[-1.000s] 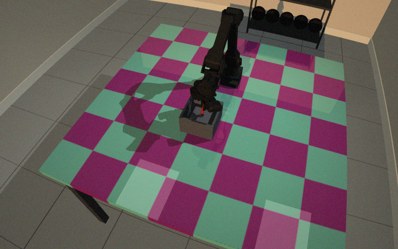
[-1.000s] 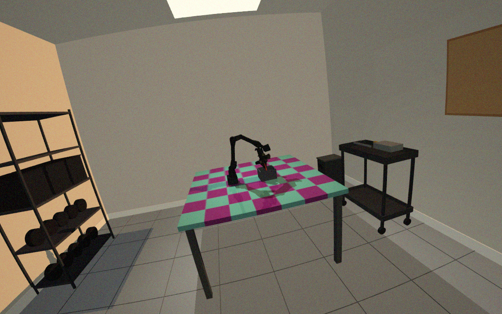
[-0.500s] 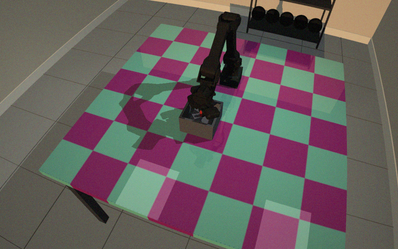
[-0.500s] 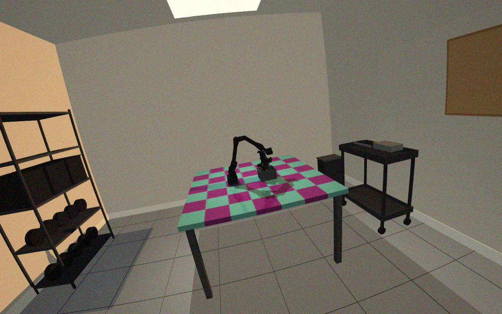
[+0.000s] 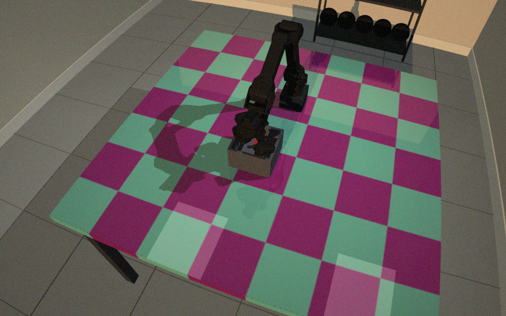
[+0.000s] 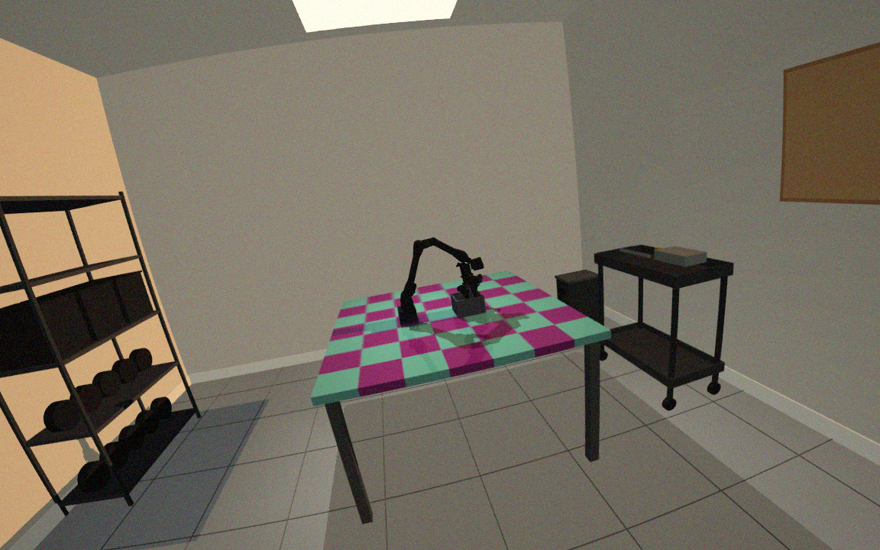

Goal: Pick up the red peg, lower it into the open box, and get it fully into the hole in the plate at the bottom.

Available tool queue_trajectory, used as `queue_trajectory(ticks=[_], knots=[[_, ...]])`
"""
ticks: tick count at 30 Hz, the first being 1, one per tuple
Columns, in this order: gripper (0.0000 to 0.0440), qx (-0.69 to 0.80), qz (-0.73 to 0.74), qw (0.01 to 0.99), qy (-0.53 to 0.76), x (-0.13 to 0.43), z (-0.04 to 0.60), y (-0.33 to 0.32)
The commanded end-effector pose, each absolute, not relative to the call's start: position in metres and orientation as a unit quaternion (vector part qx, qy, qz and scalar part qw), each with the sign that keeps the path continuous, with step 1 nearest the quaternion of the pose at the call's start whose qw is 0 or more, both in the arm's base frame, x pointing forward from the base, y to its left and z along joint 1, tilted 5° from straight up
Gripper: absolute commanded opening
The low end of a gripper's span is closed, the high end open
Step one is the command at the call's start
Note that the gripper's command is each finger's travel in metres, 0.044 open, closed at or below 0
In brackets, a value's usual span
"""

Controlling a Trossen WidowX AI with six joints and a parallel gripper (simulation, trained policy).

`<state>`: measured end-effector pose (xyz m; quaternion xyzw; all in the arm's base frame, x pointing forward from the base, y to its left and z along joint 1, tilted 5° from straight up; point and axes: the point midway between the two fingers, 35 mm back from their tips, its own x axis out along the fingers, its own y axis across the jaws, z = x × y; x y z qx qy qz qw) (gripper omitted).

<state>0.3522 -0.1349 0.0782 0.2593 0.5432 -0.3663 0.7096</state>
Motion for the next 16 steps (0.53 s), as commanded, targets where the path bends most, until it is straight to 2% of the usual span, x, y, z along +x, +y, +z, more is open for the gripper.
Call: queue_trajectory(ticks=[1, 16], knots=[[0.044, 0.257, -0.367, 0.726, 0.522, 0.368, 0.089, -0.145], [0.044, 0.249, -0.381, 0.748, 0.483, 0.388, 0.114, -0.168]])
